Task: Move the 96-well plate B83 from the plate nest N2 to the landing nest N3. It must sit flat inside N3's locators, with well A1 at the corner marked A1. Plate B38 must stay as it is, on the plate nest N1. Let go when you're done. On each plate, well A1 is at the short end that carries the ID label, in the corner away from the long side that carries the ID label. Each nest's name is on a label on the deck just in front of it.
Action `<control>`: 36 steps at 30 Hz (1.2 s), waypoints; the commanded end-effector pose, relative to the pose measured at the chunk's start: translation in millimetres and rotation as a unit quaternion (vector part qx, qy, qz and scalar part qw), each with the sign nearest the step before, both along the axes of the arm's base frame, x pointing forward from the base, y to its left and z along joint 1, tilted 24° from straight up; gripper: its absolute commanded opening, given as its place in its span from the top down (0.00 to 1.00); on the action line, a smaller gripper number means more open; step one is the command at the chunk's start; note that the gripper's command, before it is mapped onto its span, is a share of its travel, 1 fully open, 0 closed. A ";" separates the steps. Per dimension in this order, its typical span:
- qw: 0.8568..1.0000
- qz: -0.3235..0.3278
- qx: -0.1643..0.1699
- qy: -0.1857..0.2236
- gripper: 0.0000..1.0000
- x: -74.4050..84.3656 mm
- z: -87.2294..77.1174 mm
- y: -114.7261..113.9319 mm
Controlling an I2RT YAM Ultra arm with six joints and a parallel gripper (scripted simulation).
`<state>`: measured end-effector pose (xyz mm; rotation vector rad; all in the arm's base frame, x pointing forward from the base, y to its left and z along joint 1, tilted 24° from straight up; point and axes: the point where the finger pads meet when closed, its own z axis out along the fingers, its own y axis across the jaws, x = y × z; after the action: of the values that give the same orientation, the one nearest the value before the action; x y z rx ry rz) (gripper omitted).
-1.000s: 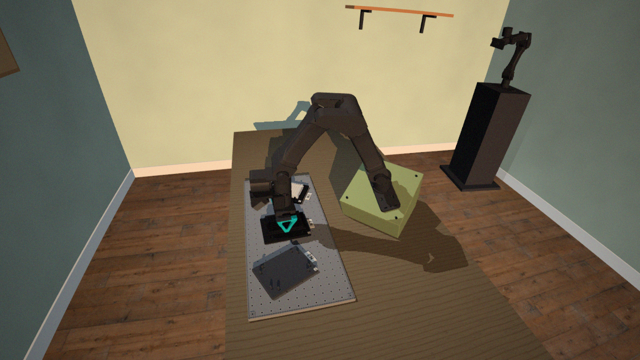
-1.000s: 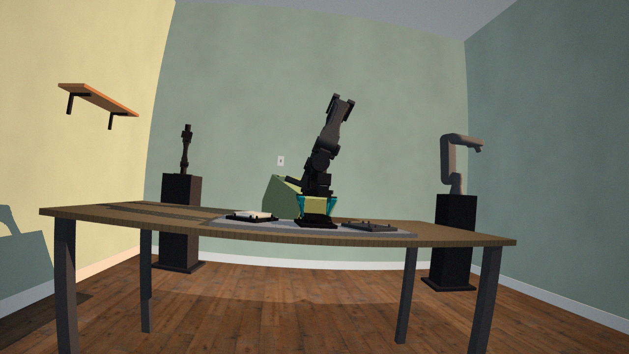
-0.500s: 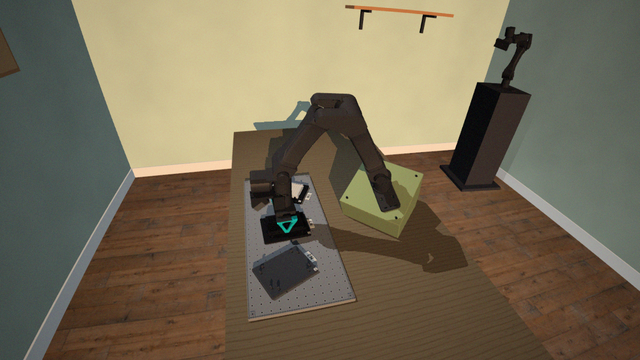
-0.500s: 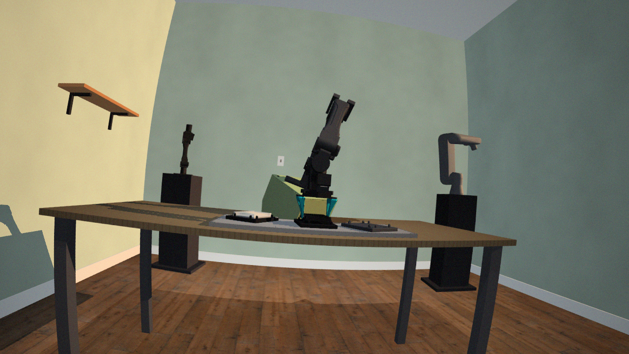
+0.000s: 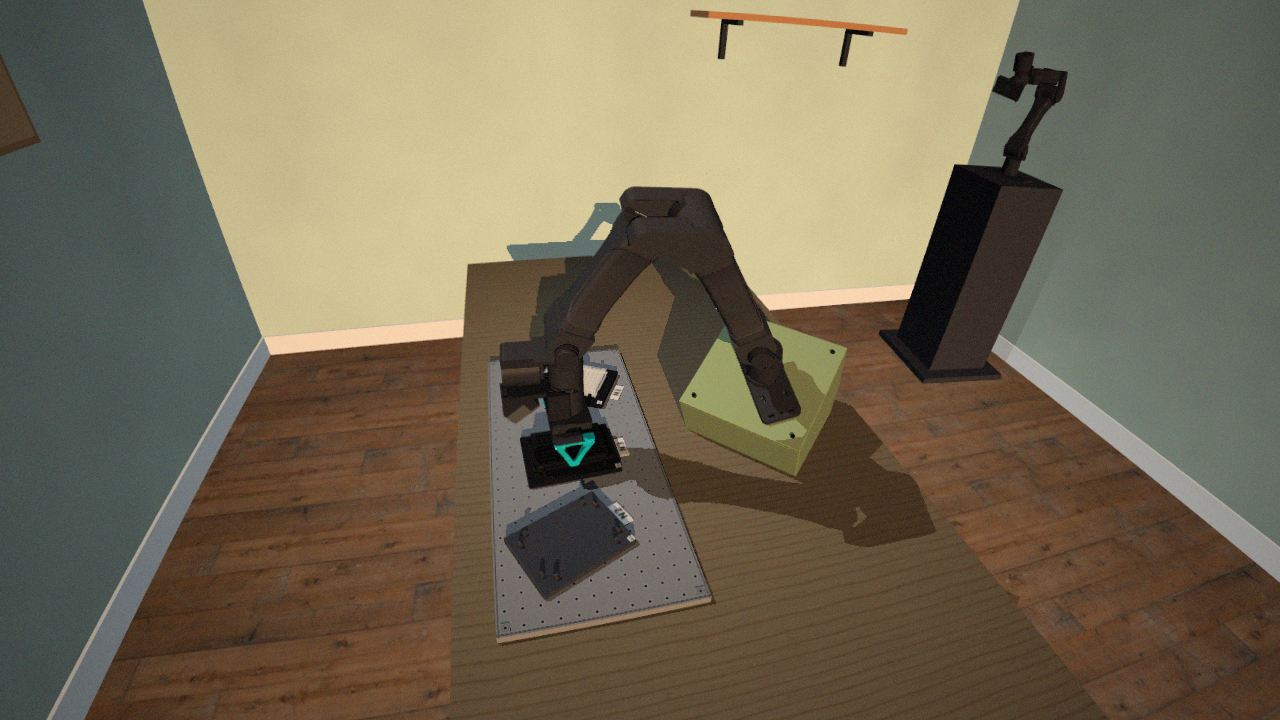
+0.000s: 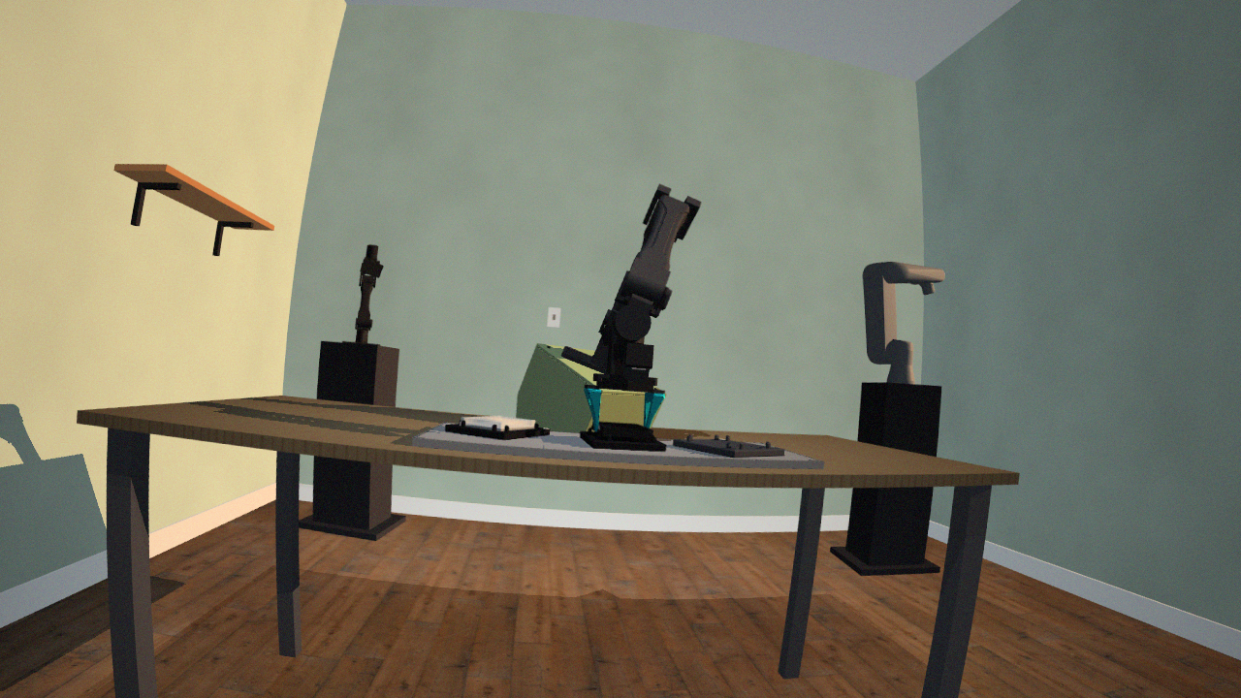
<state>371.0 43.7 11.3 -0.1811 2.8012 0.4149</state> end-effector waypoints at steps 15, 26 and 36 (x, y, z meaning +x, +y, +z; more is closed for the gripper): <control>1.000 -0.001 0.000 -0.006 1.00 2.5 1.0 -0.2; 1.000 -0.001 0.000 -0.006 1.00 2.9 -0.4 0.3; 1.000 -0.001 0.000 -0.006 0.00 3.2 -1.8 0.7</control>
<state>372.1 45.4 6.3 -0.1815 2.8009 0.4149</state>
